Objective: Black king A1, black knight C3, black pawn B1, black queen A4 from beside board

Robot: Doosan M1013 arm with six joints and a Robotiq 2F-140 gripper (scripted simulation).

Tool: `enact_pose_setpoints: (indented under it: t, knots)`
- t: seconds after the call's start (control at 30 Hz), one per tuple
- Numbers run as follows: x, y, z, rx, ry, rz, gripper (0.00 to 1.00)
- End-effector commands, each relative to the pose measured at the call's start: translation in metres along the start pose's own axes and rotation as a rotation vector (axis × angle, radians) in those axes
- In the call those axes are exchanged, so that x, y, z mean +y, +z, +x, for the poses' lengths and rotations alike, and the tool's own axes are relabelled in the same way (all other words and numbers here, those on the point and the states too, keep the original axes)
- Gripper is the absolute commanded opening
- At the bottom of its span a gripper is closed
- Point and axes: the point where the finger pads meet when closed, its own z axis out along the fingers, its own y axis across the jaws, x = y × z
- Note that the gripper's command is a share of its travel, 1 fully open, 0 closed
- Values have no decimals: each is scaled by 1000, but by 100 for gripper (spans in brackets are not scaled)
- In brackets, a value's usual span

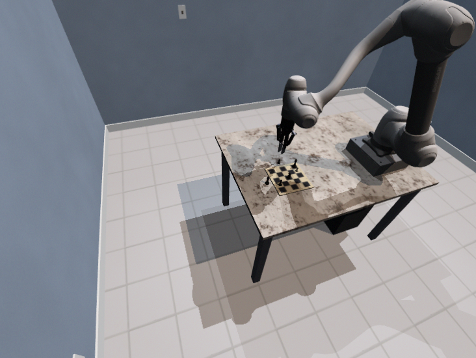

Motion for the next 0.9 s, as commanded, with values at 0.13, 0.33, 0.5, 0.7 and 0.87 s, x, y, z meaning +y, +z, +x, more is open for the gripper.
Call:
enact_pose_setpoints:
  t: [0.13, 0.33, 0.5, 0.7, 0.87]
  knots:
    - [0, 0, 0, 0, 0, 0, 20]
    - [0, 1, 0, 0, 0, 0, 20]
    - [0, 2, 0, 0, 0, 0, 20]
    - [0, 7, 0, 0, 0, 0, 20]
    - [0, 13, 0, 0, 0, 0, 20]
